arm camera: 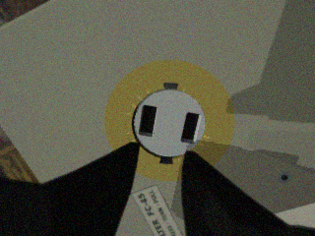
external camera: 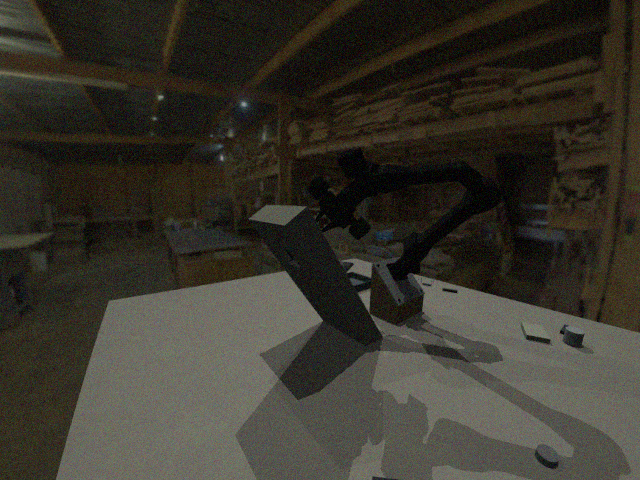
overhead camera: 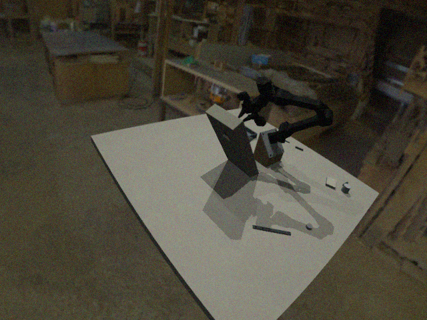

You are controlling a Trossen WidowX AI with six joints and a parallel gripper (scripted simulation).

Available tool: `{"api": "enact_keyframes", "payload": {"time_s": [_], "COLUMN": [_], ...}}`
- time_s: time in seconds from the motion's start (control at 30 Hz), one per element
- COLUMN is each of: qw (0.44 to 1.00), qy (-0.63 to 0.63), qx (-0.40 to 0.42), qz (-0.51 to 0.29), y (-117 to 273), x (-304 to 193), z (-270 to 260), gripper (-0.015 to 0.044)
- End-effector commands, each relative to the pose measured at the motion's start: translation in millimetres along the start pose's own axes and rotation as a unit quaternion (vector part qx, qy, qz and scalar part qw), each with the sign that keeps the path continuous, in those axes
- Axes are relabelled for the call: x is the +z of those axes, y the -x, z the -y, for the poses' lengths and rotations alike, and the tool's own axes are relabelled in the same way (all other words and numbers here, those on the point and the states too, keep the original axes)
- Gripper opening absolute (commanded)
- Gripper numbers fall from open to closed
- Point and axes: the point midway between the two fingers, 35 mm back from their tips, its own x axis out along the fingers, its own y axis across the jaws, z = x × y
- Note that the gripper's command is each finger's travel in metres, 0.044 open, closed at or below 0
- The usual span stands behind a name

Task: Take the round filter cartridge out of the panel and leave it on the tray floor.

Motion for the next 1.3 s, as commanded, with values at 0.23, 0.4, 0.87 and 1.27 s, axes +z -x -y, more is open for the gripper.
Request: {"api": "enact_keyframes", "payload": {"time_s": [0.23,0.4,0.87,1.27], "qw": [1.000,1.000,1.000,1.000], "qy": [-0.004,-0.004,-0.005,-0.005], "qx": [-0.002,-0.001,0.000,0.000], "qz": [0.001,-0.001,-0.003,-0.003], "y": [-19.4,-27.4,-34.4,-34.4], "x": [1.5,0.6,1.1,0.4], "z": [2.0,2.6,4.5,3.1], "gripper": [0.0104,0.0104,0.0104,0.0104]}}
